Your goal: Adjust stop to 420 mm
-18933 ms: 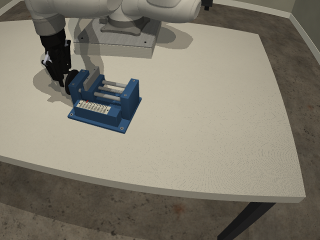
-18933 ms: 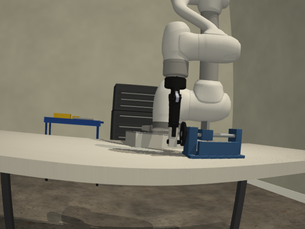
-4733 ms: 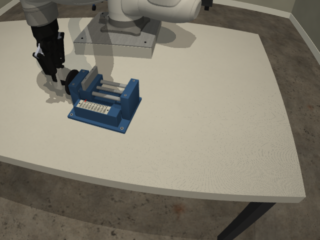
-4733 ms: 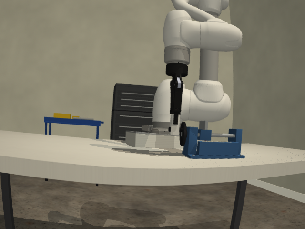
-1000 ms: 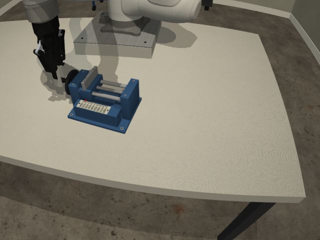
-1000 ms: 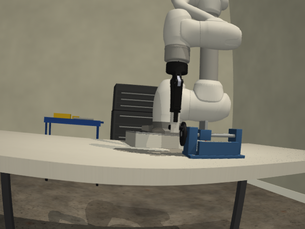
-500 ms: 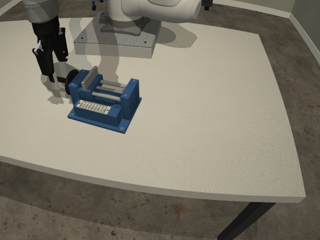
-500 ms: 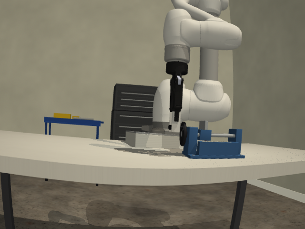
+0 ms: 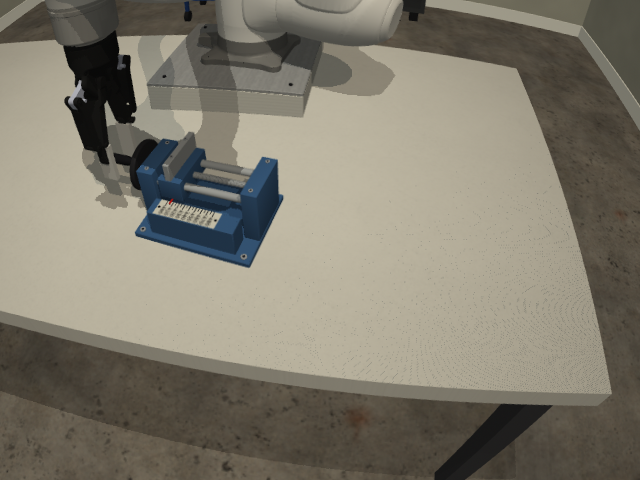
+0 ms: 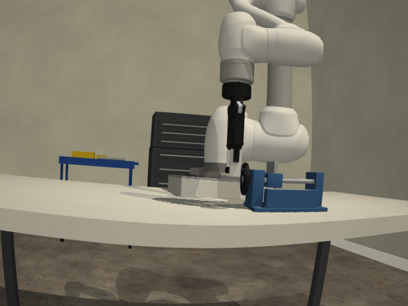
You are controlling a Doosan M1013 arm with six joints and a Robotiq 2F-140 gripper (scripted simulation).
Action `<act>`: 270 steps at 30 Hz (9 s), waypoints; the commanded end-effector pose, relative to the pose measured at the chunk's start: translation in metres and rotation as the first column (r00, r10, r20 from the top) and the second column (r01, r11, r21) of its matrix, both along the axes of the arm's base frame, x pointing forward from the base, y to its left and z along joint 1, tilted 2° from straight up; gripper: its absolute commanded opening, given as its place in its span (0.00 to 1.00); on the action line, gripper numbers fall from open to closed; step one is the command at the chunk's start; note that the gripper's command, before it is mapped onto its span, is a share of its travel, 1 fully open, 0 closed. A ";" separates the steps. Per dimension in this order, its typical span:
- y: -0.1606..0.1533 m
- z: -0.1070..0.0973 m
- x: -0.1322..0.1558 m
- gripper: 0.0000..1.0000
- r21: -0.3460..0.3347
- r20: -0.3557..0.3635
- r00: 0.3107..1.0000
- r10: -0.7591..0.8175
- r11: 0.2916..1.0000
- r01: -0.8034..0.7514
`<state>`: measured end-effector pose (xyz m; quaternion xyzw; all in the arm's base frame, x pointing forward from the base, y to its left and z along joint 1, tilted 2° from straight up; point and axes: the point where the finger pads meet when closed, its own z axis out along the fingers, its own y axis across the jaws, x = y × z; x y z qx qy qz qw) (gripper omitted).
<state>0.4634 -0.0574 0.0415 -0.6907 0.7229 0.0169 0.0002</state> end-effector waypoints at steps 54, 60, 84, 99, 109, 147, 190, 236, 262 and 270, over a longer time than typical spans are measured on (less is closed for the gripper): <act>-0.003 0.102 0.000 0.33 0.000 -0.002 1.000 -0.001 1.000 0.001; -0.003 0.102 0.000 0.33 0.000 -0.002 1.000 -0.001 1.000 0.001; -0.003 0.102 0.000 0.33 0.000 -0.002 1.000 -0.001 1.000 0.001; -0.003 0.102 0.000 0.33 0.000 -0.002 1.000 -0.001 1.000 0.001; 0.039 0.102 0.023 0.33 0.000 -0.002 1.000 -0.001 1.000 0.001; 0.100 0.076 0.056 0.33 0.000 -0.002 1.000 -0.001 1.000 0.001; 0.100 0.076 0.056 0.33 0.000 -0.002 1.000 -0.001 1.000 0.001; 0.100 0.076 0.056 0.33 0.000 -0.002 1.000 -0.001 1.000 0.001; 0.100 0.076 0.056 0.33 0.000 -0.002 1.000 -0.001 1.000 0.001; 0.100 0.076 0.056 0.33 0.000 -0.002 1.000 -0.001 1.000 0.001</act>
